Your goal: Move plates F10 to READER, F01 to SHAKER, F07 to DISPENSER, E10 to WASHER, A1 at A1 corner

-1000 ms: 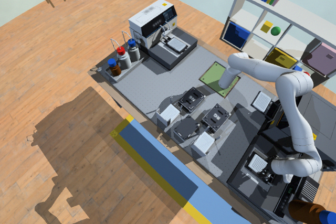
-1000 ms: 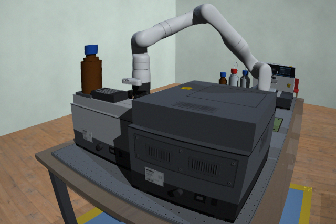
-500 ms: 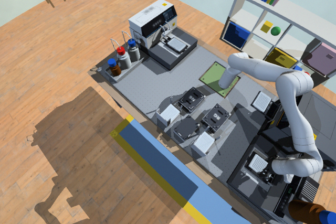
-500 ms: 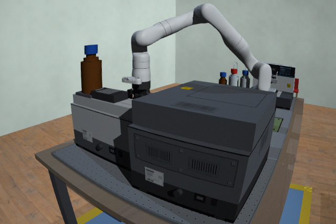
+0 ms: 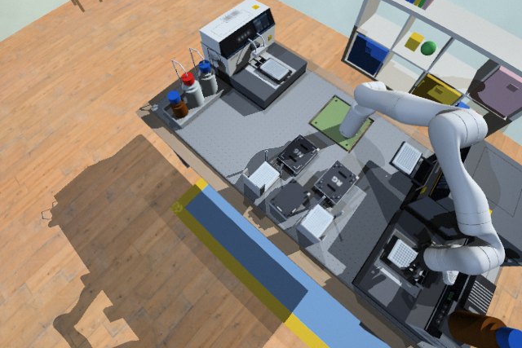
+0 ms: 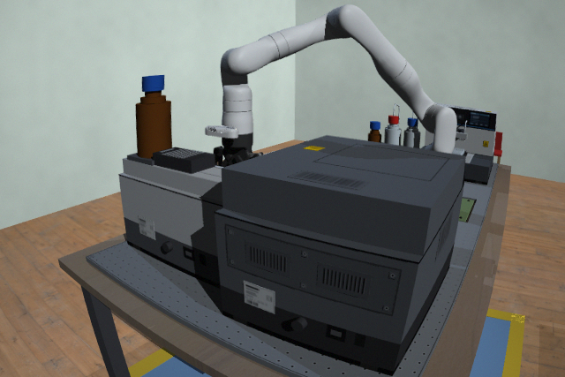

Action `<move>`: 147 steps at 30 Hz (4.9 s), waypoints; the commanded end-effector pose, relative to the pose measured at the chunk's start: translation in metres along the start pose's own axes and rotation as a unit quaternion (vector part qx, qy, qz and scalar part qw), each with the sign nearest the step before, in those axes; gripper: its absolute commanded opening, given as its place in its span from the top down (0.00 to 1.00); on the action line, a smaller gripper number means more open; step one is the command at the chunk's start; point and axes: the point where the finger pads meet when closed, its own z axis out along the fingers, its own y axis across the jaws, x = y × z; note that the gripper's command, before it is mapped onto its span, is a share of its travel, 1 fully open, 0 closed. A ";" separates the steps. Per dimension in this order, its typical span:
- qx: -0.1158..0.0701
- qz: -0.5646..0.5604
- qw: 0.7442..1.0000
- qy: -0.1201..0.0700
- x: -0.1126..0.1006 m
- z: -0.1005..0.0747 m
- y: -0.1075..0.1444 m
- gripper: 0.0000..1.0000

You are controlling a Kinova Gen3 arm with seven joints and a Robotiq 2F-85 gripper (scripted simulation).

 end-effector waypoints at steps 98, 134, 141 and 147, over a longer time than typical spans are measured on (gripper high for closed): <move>-0.001 -0.052 0.999 0.001 -0.030 -0.097 0.002 0.06; -0.001 -0.206 0.979 0.001 -0.132 -0.097 0.007 0.06; -0.001 -0.234 0.972 0.000 -0.148 -0.097 0.007 0.06; -0.001 -0.253 0.968 0.000 -0.166 -0.097 0.008 0.06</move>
